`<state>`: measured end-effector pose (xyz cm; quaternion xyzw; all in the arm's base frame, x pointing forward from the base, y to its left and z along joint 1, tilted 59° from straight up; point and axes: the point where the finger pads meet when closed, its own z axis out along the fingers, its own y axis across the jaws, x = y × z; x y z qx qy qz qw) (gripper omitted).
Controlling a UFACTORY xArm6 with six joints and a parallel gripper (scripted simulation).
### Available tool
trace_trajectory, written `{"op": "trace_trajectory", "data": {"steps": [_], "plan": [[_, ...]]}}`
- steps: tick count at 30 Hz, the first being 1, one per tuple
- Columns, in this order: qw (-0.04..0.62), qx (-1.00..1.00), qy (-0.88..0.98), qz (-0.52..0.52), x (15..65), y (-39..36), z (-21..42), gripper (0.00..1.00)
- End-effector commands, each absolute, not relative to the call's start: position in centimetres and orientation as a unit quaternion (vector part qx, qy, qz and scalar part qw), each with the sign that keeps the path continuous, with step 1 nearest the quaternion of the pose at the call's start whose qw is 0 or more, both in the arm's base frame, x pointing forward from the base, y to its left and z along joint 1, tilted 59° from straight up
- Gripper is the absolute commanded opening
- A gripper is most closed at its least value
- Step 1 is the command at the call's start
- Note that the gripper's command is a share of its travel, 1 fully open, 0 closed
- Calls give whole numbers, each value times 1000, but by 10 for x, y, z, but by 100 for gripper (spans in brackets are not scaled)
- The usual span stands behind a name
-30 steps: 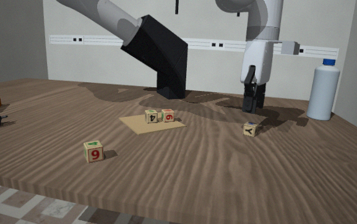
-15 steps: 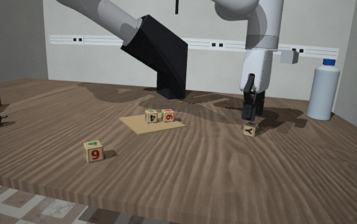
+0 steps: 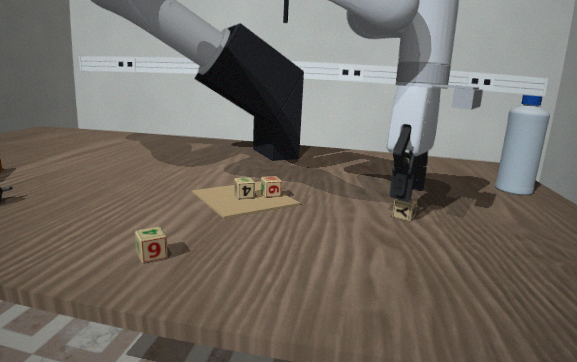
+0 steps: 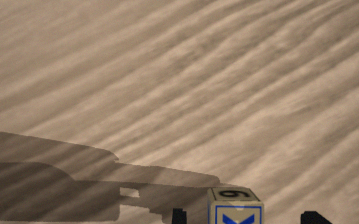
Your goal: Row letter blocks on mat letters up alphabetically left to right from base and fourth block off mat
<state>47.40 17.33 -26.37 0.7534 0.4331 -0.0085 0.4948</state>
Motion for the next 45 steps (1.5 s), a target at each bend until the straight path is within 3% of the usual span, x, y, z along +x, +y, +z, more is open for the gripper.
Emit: {"op": "trace_trajectory", "data": {"steps": [1, 45], "plan": [[494, 754, 434, -7, 475, 175, -263, 69], [494, 753, 434, -7, 490, 149, -281, 69]]}}
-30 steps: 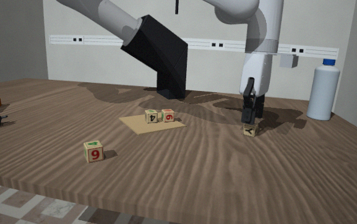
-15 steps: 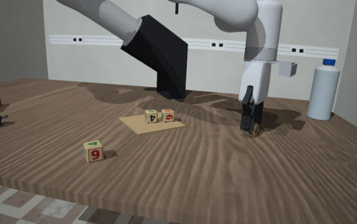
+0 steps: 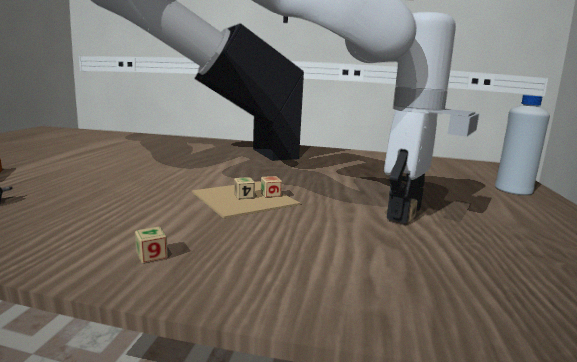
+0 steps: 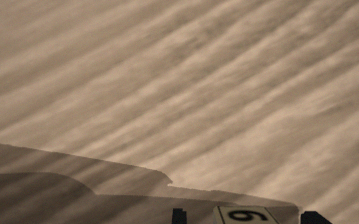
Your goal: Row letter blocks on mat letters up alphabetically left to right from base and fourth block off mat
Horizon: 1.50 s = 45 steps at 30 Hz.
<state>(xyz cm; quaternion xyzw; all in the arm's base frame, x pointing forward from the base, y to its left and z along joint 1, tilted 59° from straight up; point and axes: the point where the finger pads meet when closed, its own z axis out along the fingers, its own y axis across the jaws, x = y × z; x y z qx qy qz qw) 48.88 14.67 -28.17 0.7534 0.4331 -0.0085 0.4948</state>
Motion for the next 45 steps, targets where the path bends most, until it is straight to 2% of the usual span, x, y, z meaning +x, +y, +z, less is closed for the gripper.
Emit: {"op": "trace_trajectory", "data": {"steps": [1, 32, 33, 45], "plan": [[494, 753, 434, -7, 490, 149, -281, 69], [494, 753, 434, -7, 490, 149, -281, 69], [494, 753, 434, -7, 490, 149, -281, 48], [494, 753, 434, -7, 490, 149, -281, 48]]}}
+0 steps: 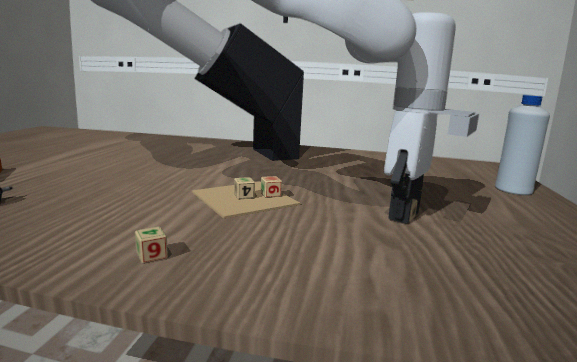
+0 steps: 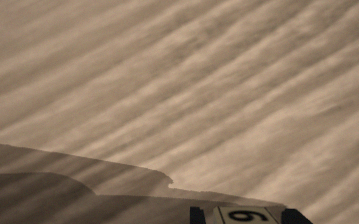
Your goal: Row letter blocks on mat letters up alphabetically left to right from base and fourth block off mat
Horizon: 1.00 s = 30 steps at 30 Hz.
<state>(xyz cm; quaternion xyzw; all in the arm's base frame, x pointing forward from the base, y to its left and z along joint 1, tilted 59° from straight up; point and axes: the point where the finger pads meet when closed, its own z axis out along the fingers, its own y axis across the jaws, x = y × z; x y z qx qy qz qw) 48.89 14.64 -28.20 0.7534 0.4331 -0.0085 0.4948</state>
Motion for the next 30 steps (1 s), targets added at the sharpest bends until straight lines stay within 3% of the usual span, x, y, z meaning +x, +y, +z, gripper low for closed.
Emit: {"op": "trace_trajectory", "data": {"steps": [1, 4, 5, 30], "plan": [[494, 753, 434, -7, 490, 149, -281, 48], [494, 753, 434, -7, 490, 149, -281, 48], [494, 753, 434, -7, 490, 149, -281, 28], [494, 753, 434, -7, 490, 149, -281, 28]]}}
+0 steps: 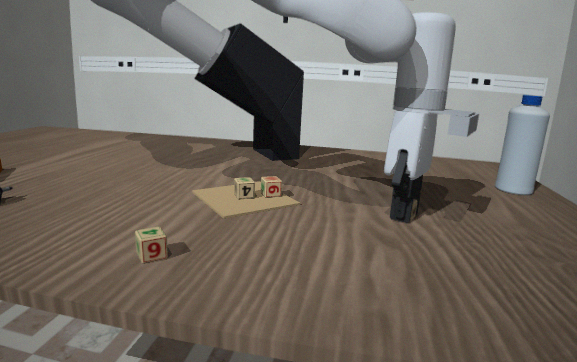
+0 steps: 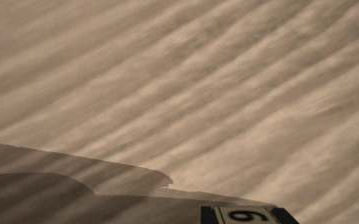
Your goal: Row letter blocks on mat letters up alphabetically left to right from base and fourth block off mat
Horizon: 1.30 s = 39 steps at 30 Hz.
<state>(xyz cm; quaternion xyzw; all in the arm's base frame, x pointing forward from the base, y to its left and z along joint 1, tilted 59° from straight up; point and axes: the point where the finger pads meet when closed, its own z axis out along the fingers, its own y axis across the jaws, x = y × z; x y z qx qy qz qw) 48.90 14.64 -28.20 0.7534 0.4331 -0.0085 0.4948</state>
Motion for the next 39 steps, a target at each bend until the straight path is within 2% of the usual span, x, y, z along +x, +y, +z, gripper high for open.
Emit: {"op": "trace_trajectory", "data": {"steps": [1, 12, 29, 39], "plan": [[494, 753, 434, -7, 490, 149, -281, 28], [494, 753, 434, -7, 488, 151, -279, 28], [494, 754, 434, -7, 451, 219, -233, 28], [494, 754, 434, -7, 448, 224, -230, 28]]}}
